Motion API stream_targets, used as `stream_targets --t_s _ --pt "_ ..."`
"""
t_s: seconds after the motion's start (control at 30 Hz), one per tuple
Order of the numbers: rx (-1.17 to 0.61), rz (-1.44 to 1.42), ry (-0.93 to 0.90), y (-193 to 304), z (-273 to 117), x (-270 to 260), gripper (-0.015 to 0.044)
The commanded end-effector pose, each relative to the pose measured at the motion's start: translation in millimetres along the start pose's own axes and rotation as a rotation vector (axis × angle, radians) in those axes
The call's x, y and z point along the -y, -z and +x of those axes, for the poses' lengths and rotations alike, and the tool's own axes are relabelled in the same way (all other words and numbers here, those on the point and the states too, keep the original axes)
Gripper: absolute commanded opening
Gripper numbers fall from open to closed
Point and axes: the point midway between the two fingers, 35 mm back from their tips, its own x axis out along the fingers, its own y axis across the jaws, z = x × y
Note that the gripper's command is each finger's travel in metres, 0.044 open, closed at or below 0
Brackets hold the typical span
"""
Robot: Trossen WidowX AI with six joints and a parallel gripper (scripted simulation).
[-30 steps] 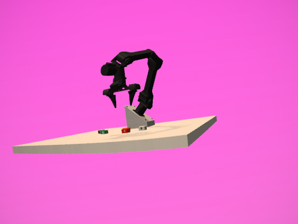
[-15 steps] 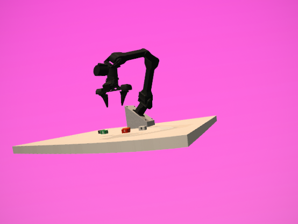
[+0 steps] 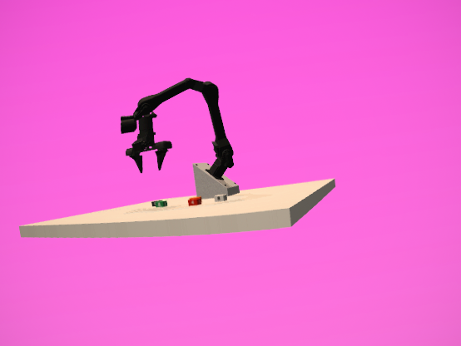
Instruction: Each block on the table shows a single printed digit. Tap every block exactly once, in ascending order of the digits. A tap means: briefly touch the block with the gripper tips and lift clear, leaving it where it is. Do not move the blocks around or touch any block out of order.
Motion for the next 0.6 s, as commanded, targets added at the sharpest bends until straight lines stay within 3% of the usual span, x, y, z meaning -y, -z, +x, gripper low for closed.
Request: stream_targets --t_s 0.0,0.1,0.27,0.5,0.57 --pt "-0.011 -0.029 -0.002 8 4 6 0.04" --pt "-0.011 -0.029 -0.001 7 15 7 0.0348" --pt "-0.01 -0.03 -0.004 8 83 6 0.0216" --pt "-0.01 -0.03 -0.004 8 85 5 0.0032" --pt "-0.01 -0.03 -0.004 8 85 5 0.002"
